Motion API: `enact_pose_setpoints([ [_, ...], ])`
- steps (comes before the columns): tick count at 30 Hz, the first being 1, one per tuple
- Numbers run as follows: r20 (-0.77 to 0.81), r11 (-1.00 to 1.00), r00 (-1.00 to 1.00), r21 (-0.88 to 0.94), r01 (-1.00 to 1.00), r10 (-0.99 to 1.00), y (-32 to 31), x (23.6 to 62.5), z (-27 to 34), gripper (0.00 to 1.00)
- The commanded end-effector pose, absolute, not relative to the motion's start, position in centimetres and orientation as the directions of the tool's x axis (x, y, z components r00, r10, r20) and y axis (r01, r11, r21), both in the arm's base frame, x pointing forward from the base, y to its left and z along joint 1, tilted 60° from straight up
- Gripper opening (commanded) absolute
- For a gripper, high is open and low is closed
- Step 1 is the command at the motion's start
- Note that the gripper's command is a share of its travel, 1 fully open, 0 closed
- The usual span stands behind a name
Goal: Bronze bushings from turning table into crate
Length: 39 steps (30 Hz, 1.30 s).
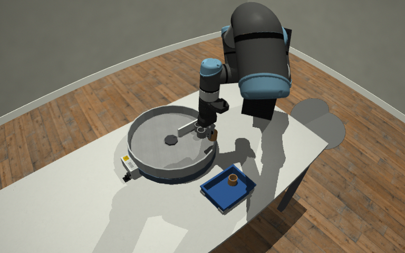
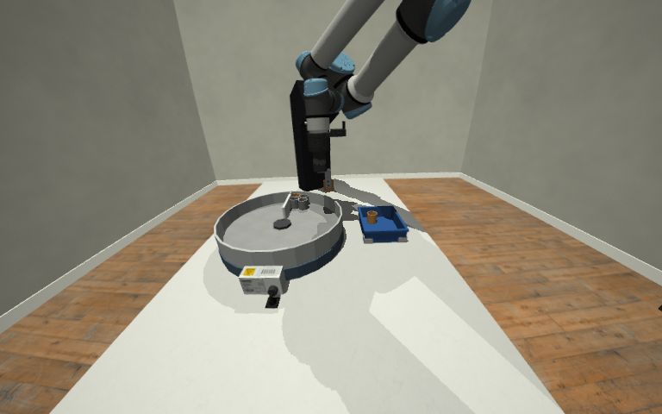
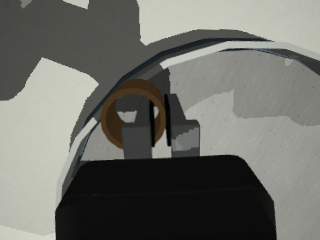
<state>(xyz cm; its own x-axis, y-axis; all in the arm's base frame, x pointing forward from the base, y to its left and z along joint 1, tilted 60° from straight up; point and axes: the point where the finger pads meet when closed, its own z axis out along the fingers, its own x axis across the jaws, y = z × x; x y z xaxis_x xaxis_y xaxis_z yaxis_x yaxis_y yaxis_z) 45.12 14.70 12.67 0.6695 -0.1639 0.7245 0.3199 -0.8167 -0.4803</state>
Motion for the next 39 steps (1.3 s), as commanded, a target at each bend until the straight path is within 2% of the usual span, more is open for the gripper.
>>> enact_pose_setpoints([
  [1, 0.726, -0.817, 0.668, -0.479, 0.322, -0.163, 16.3, 45.4, 15.4, 0.00],
  [3, 0.726, -0.816, 0.669, -0.479, 0.322, -0.163, 17.5, 45.5, 17.2, 0.00],
  [15, 0.726, -0.816, 0.669, -0.479, 0.322, -0.163, 17.5, 45.5, 17.2, 0.00],
  [20, 0.727, -0.815, 0.667, -0.479, 0.325, -0.162, 20.3, 45.9, 21.8, 0.00],
  [32, 0.727, -0.815, 0.667, -0.479, 0.325, -0.162, 20.3, 45.9, 21.8, 0.00],
  [37, 0.729, -0.814, 0.666, -0.479, 0.328, -0.161, 23.2, 46.2, 26.5, 0.00],
  [39, 0.729, -0.814, 0.666, -0.479, 0.328, -0.161, 23.2, 46.2, 26.5, 0.00],
])
